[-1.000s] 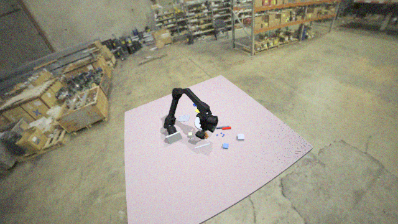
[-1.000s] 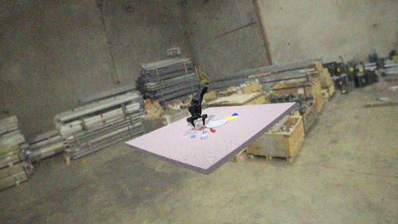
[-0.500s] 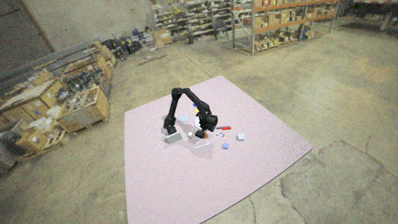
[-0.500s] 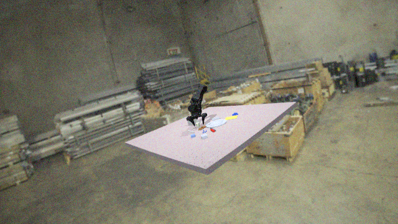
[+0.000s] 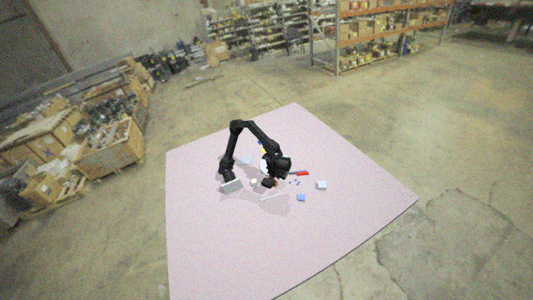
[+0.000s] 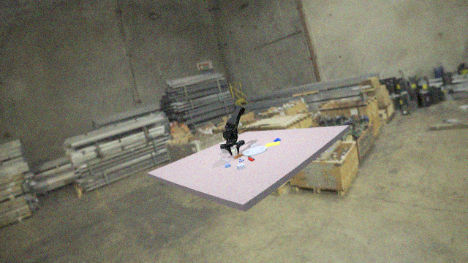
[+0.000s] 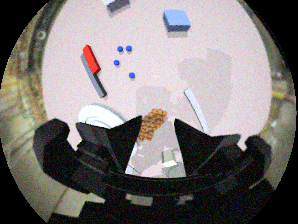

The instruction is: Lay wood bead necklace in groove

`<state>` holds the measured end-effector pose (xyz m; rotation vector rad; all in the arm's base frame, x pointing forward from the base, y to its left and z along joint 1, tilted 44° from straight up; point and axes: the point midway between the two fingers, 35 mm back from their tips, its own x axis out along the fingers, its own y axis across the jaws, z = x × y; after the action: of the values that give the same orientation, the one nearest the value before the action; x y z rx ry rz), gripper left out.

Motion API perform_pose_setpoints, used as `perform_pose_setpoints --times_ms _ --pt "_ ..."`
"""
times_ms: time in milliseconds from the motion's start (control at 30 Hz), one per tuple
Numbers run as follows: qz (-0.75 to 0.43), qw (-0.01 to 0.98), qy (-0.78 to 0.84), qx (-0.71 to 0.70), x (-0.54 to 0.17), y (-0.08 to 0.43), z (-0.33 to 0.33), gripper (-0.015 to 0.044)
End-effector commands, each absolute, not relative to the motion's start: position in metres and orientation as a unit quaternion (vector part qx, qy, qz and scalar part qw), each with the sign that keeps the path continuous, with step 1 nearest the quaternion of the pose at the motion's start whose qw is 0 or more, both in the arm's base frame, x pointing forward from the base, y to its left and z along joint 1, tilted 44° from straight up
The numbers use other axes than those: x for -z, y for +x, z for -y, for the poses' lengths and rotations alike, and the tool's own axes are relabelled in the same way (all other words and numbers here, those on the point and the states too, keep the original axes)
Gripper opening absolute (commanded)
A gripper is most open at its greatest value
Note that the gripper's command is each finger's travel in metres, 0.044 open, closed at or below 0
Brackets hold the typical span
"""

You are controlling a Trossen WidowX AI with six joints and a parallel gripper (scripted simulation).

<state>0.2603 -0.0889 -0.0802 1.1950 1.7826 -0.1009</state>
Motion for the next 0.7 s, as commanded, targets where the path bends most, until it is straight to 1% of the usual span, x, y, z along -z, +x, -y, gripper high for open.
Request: perform_pose_setpoints --times_ms 0,400,667 --pt "-0.730 0.474 0.491 0.040 0.086 0.259 0.083 0.0250" --pt "-0.730 0.476 0.489 0.039 0.096 0.258 0.073 0.0250" --pt "-0.730 0.478 0.486 0.039 0.094 0.258 0.075 0.0040"
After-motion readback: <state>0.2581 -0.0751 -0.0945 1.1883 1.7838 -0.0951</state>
